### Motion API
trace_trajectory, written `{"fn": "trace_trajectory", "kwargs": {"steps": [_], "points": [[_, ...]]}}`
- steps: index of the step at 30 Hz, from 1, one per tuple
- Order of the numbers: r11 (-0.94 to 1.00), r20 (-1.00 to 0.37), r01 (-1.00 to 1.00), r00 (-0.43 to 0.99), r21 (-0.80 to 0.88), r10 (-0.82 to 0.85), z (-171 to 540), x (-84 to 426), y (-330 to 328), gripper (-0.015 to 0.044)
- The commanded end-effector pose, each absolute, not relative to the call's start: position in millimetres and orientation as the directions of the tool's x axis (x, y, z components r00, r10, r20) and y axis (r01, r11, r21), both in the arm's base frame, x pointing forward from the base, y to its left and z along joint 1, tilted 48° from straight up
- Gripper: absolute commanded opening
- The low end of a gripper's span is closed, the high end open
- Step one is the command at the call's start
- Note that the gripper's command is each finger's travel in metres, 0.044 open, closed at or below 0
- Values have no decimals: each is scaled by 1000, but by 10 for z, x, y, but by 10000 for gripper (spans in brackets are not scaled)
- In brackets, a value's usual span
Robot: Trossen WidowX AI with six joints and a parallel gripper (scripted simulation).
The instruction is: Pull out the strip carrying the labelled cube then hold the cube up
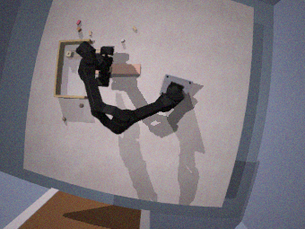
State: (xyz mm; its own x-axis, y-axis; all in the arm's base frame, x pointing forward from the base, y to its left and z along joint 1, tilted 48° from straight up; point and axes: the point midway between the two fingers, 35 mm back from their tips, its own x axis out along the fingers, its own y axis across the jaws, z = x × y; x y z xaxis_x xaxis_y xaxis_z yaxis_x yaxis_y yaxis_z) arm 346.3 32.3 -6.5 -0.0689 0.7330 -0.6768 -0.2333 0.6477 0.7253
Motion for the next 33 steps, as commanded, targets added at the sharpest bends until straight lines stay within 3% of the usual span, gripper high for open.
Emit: {"fn": "trace_trajectory", "kwargs": {"steps": [1, 10, 33], "points": [[649, -679, -236, -72, 723, 730, -77, 3327, 308, 0], [649, -679, -235, -74, 724, 731, -81, 3023, 294, 0], [650, -680, -235, -74, 723, 730, 162, 3044, 28, 0]]}}
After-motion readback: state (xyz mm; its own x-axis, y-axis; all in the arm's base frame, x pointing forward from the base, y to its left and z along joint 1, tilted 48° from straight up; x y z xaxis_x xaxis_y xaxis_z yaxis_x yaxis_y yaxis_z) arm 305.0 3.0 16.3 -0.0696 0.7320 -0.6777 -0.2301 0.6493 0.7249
